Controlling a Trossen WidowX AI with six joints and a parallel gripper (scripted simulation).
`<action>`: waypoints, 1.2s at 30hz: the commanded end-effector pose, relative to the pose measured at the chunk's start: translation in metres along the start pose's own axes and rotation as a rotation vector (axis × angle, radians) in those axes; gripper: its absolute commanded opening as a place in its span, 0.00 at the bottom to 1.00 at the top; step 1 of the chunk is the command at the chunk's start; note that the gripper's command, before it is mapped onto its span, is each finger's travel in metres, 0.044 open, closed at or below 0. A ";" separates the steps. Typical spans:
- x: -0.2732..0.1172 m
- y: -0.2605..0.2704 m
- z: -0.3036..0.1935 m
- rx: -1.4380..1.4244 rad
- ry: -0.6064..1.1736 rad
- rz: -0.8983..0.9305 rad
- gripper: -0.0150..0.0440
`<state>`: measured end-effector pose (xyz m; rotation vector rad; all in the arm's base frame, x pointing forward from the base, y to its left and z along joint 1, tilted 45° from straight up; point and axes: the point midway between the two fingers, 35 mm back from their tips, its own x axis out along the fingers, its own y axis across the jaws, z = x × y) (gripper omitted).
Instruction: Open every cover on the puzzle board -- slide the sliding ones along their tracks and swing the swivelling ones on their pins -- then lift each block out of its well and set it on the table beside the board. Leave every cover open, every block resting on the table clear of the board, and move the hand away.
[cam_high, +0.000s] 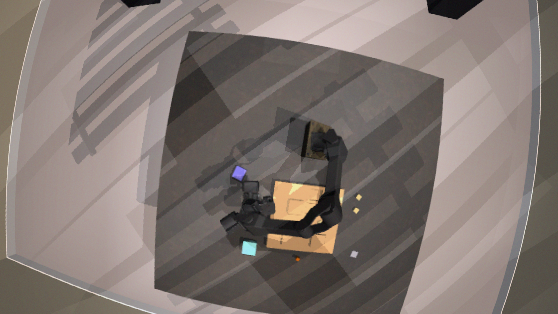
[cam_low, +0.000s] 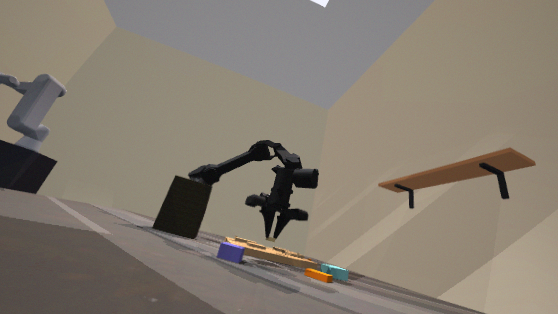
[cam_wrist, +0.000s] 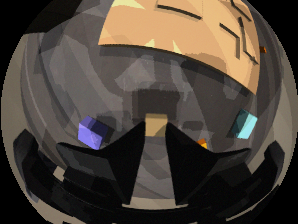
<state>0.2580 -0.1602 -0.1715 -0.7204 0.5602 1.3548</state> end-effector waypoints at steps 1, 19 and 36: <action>0.008 0.001 0.001 0.008 -0.008 -0.001 0.39; 0.038 0.002 0.003 0.007 -0.010 -0.001 0.39; 0.061 0.005 0.006 0.007 -0.014 -0.002 0.39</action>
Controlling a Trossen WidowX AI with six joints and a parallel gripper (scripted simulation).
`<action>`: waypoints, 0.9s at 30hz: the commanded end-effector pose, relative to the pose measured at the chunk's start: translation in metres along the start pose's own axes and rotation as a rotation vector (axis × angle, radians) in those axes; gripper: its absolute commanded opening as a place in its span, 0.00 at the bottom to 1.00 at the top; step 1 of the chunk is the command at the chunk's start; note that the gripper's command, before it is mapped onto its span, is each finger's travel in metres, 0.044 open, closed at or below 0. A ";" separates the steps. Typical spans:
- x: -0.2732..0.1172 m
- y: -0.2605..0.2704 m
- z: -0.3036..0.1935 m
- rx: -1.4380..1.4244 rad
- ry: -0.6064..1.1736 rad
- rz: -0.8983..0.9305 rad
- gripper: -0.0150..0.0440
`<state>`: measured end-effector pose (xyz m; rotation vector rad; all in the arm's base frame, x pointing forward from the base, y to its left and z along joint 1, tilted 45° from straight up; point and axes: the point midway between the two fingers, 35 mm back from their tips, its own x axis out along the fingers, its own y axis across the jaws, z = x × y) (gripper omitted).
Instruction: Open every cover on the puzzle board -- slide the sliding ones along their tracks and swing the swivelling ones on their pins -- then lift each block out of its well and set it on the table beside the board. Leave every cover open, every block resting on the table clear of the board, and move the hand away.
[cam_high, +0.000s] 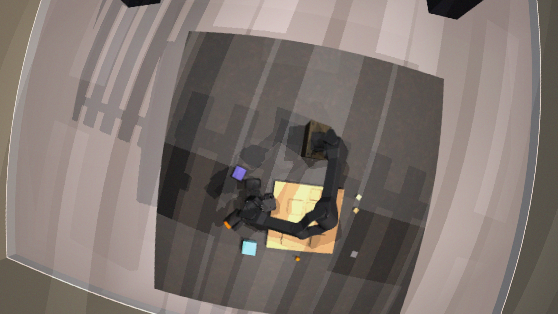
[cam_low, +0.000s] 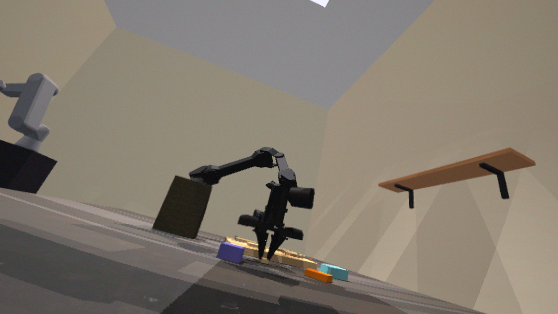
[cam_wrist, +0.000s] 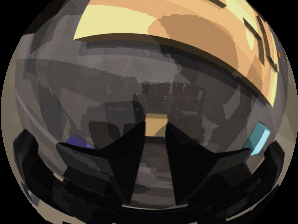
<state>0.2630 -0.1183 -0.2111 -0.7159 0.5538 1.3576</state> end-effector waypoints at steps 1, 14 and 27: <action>0.000 0.000 0.000 0.000 0.000 0.000 0.43; -0.002 0.000 0.000 0.000 0.000 0.000 1.00; -0.042 -0.001 -0.002 0.005 0.001 -0.001 1.00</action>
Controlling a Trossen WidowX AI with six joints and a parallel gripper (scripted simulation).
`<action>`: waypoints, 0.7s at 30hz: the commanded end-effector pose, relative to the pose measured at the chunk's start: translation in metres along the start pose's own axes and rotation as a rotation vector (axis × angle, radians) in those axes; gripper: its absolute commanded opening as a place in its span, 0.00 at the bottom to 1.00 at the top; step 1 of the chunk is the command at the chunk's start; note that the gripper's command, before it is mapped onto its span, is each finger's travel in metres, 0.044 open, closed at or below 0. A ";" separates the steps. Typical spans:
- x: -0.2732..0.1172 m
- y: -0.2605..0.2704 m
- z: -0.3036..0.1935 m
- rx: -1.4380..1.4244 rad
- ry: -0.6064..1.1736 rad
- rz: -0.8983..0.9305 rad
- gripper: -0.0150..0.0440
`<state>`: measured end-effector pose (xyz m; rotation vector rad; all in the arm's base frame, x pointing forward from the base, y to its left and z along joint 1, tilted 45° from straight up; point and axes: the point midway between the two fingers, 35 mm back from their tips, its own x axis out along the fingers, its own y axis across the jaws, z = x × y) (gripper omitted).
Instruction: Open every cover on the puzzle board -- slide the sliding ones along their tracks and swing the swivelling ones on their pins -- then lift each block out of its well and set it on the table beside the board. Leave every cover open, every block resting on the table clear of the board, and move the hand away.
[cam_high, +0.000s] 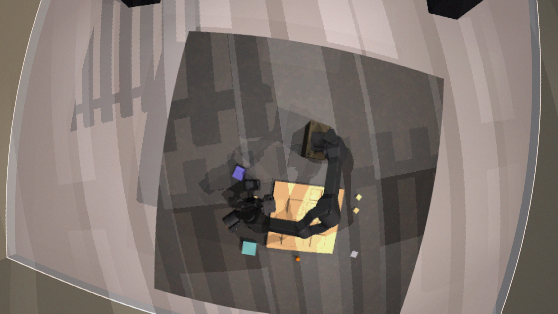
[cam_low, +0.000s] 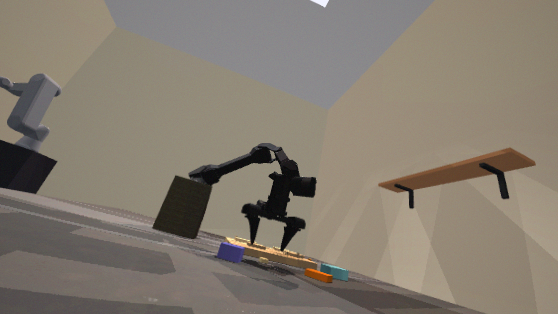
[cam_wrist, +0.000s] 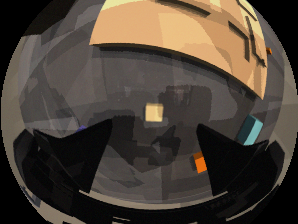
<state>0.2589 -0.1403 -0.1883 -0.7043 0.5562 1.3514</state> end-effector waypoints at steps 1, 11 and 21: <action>-0.013 0.000 -0.001 -0.006 0.005 0.002 1.00; -0.044 0.002 0.001 -0.003 0.002 0.003 1.00; -0.050 -0.026 0.030 0.144 0.022 0.004 0.60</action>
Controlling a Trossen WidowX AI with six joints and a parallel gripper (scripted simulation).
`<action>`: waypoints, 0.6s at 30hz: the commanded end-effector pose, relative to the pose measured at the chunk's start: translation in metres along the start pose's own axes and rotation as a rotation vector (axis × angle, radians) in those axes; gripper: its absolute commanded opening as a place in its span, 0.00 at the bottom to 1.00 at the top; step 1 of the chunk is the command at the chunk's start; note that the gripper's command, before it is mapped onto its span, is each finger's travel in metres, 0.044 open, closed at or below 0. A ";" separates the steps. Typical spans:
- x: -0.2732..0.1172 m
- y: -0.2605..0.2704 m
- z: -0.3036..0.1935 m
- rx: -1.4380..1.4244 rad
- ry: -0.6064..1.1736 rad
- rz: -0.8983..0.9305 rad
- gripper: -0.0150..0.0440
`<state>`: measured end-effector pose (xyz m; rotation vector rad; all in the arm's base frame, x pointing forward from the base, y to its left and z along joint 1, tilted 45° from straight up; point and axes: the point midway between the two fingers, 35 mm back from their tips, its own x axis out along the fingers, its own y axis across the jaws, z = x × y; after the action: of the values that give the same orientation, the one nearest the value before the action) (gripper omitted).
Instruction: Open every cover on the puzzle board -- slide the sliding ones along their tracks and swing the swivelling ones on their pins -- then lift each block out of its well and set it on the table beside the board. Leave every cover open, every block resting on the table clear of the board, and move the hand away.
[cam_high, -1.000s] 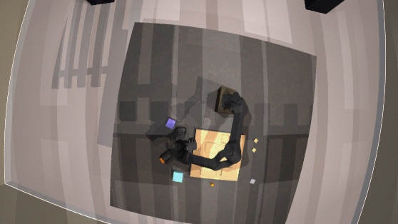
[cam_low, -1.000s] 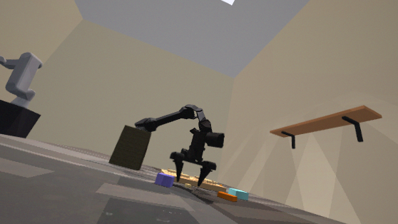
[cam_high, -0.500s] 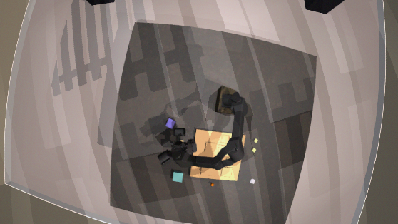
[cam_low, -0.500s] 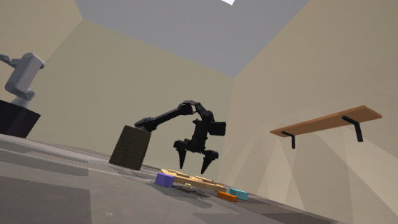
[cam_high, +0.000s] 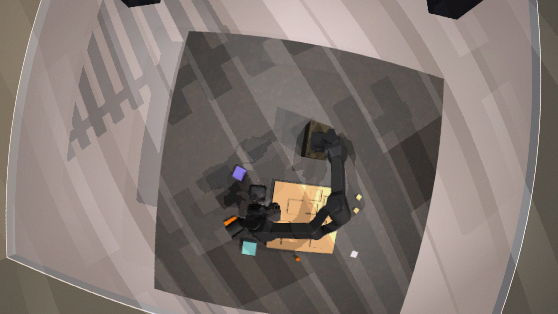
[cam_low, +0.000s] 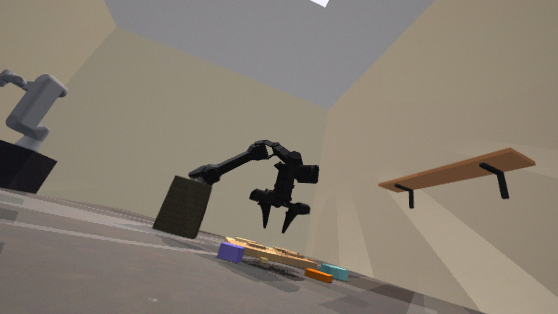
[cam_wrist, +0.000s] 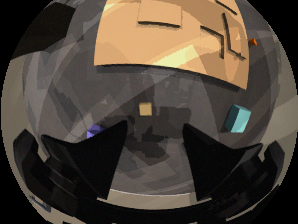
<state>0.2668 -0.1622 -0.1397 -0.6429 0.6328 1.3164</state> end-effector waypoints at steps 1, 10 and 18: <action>-0.002 -0.012 0.019 0.072 0.003 -0.001 0.56; -0.007 -0.037 0.063 0.245 0.017 -0.005 0.25; -0.008 -0.053 0.106 0.396 0.019 -0.010 0.25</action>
<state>0.3187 -0.1084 -0.0701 -0.3857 0.8493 1.1603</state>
